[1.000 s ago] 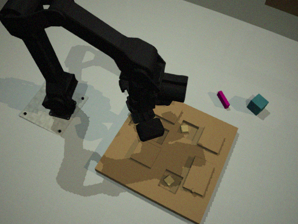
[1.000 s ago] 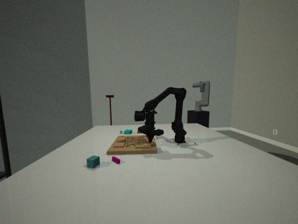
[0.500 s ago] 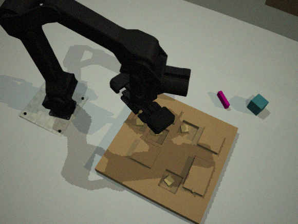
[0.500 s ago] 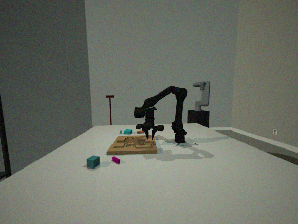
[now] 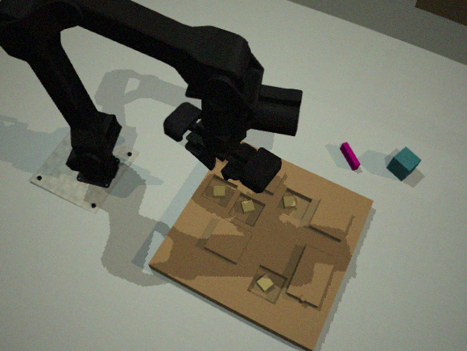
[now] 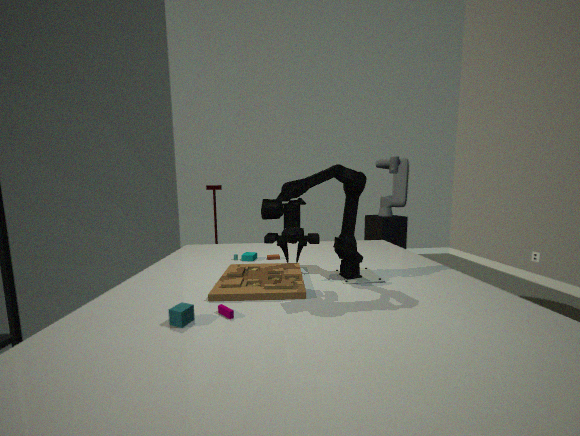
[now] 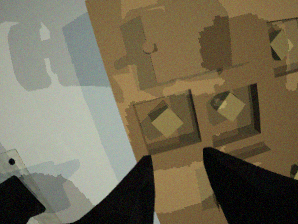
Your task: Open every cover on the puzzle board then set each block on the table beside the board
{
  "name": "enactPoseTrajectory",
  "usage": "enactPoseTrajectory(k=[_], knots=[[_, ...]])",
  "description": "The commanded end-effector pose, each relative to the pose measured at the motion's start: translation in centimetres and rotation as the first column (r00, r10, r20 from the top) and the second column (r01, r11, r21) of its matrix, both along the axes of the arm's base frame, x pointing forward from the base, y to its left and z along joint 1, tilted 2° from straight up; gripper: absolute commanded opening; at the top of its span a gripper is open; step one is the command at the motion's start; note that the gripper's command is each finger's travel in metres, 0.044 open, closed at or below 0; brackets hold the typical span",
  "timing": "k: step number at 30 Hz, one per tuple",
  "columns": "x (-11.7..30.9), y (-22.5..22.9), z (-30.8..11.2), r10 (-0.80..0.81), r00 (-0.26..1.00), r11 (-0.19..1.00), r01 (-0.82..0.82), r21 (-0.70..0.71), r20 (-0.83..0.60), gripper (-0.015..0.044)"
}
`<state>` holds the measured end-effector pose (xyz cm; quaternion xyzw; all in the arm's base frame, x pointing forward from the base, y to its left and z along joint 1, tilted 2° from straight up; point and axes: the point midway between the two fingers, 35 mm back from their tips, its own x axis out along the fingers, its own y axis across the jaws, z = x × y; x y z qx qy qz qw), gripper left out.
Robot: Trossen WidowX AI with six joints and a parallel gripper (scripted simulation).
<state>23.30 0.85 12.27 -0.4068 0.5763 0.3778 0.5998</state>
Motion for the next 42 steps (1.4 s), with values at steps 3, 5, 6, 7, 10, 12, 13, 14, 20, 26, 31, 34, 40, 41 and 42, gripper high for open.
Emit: enactPoseTrajectory(k=[3, 5, 6, 7, 10, 12, 13, 14, 20, 26, 31, 34, 40, 41, 42], knots=[[-0.02, -0.05, 0.22, -0.155, 0.988, 0.988, 0.155, 0.005, 0.003, 0.0144], [-0.03, -0.05, 0.22, -0.213, 0.977, 0.977, 0.213, 0.009, 0.004, 0.0144], [-0.03, -0.05, 0.22, -0.241, 0.970, 0.970, 0.241, 0.010, 0.004, 0.0144], [-0.03, -0.05, 0.22, -0.270, 0.963, 0.963, 0.270, 0.012, 0.004, 0.0144], [-0.04, -0.05, 0.23, -0.354, 0.935, 0.935, 0.354, 0.017, 0.004, 0.0144], [-0.04, -0.05, 0.23, -0.408, 0.913, 0.913, 0.408, 0.020, 0.004, 0.0144], [-0.05, -0.05, 0.23, -0.435, 0.900, 0.900, 0.435, 0.021, 0.004, 0.0144], [-0.05, -0.05, 0.24, -0.461, 0.887, 0.887, 0.461, 0.023, 0.004, 0.0144], [-0.06, -0.09, 0.25, -0.610, 0.792, 0.792, 0.610, 0.032, 0.002, 0.0144], [-0.07, -0.12, 0.26, -0.740, 0.672, 0.672, 0.740, 0.041, -0.002, 0.0144], [-0.07, -0.14, 0.26, -0.805, 0.593, 0.593, 0.804, 0.046, -0.005, 0.0144], [-0.07, -0.14, 0.26, -0.805, 0.593, 0.593, 0.804, 0.046, -0.005, 0.0144], [-0.03, -0.14, -0.08, -0.805, 0.594, 0.593, 0.804, 0.046, -0.005, 0.0144], [-0.01, -0.14, -0.25, -0.805, 0.594, 0.593, 0.804, 0.046, -0.005, 0.0144], [0.01, -0.14, -0.46, -0.805, 0.594, 0.593, 0.804, 0.046, -0.005, 0.0144]])
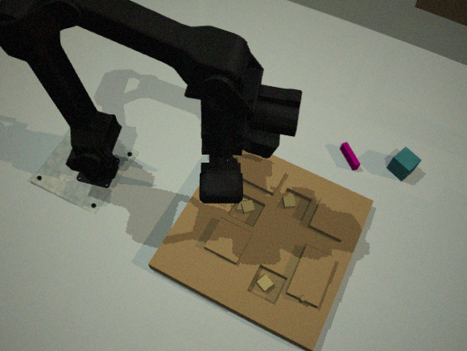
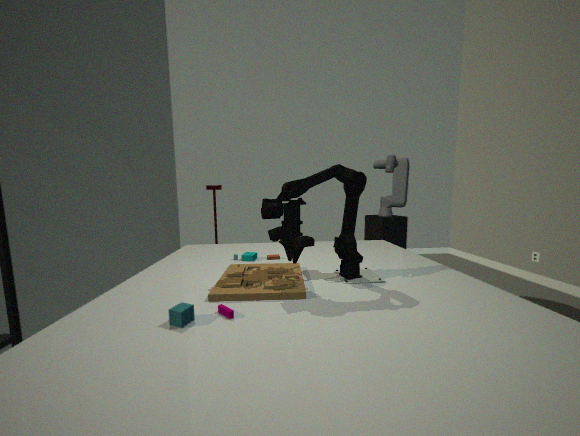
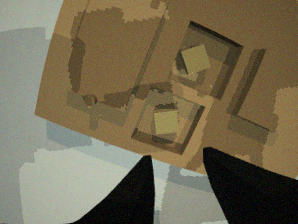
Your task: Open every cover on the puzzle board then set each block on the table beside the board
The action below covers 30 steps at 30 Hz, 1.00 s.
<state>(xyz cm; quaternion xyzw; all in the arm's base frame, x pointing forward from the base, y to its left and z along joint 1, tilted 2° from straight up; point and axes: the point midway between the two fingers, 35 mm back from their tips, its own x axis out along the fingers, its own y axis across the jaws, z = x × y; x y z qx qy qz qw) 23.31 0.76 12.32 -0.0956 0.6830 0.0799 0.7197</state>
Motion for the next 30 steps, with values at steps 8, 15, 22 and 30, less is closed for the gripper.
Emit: enactPoseTrajectory(k=[8, 15, 22, 30], knots=[[0.1, 0.0, -2.2, -0.009, 1.000, 1.000, 0.009, -0.002, -0.002, 0.0144], [0.1, 0.0, -3.3, -0.009, 1.000, 1.000, 0.009, -0.003, -0.002, 0.0144], [0.1, 0.0, -3.3, -0.009, 1.000, 1.000, 0.009, -0.002, -0.002, 0.0144], [0.2, 0.0, -3.3, -0.009, 1.000, 1.000, 0.009, -0.002, -0.002, 0.0144]])
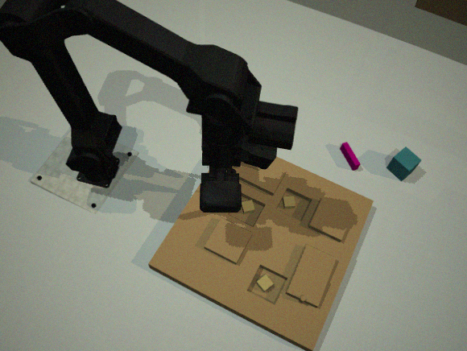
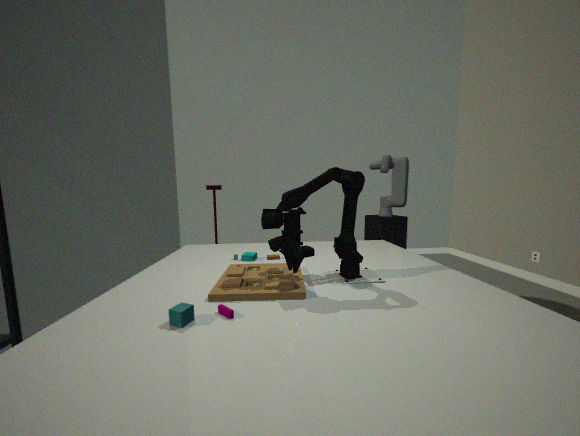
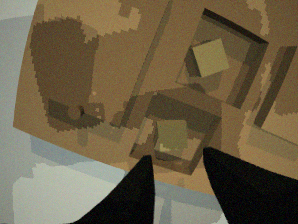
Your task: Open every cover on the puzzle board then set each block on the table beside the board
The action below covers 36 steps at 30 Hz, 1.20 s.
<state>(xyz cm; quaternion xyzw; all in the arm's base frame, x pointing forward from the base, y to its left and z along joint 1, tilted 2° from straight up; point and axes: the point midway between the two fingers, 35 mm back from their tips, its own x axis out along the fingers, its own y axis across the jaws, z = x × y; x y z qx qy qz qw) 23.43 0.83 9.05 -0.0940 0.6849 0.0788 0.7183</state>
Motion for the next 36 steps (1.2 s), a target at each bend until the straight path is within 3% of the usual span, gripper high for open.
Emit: enactPoseTrajectory(k=[1, 36], knots=[[0.1, 0.0, 0.0, -0.005, 1.000, 1.000, 0.005, -0.003, 0.002, 0.0144], [0.2, -0.2, -1.5, -0.005, 1.000, 1.000, 0.005, -0.003, 0.002, 0.0144]])
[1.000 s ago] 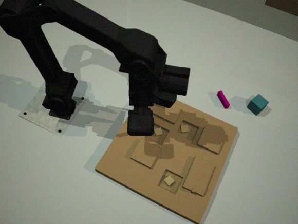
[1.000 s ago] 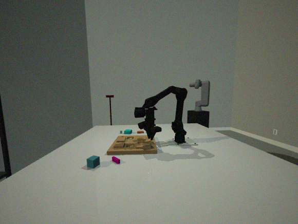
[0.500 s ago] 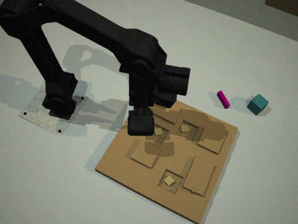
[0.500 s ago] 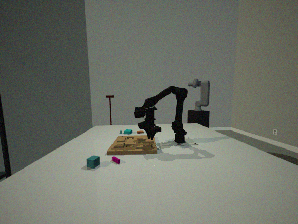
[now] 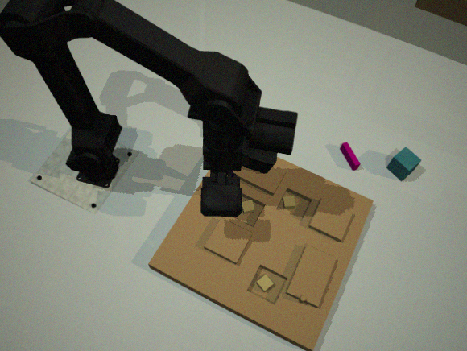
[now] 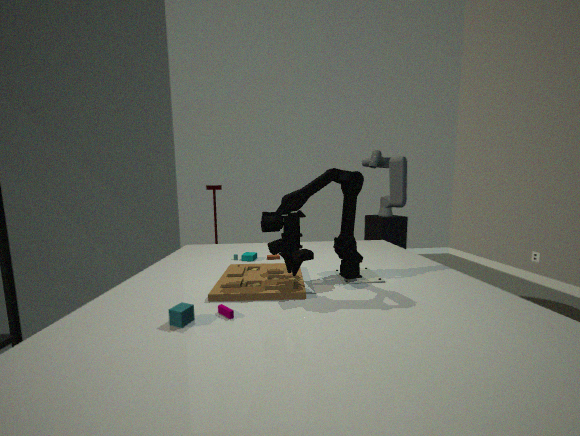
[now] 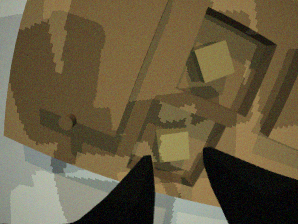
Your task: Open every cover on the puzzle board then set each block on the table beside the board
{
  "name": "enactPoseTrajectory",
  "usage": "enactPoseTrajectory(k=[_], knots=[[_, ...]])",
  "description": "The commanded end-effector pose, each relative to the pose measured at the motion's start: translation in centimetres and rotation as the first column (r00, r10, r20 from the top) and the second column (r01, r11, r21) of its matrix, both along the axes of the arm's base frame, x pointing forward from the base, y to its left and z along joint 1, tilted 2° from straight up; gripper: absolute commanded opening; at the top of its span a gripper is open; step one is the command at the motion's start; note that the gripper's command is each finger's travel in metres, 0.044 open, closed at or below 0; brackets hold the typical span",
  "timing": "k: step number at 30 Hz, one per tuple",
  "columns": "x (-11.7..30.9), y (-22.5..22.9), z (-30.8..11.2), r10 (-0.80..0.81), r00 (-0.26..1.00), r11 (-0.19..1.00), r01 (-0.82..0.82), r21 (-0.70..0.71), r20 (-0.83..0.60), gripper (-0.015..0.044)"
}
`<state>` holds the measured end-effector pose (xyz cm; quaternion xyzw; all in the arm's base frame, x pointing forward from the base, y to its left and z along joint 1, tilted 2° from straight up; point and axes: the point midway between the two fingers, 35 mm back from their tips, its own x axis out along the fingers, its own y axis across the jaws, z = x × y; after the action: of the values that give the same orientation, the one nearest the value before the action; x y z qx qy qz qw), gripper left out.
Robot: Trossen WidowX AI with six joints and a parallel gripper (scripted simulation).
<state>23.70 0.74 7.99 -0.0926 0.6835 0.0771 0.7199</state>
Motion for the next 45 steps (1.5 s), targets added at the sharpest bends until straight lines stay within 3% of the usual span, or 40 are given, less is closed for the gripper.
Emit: enactPoseTrajectory(k=[1, 45], knots=[[0.0, -0.1, -0.5, -0.001, 1.000, 1.000, 0.001, -0.003, -0.002, 0.0144], [0.0, -0.1, -2.3, -0.001, 1.000, 1.000, 0.001, -0.003, -0.002, 0.0144]])
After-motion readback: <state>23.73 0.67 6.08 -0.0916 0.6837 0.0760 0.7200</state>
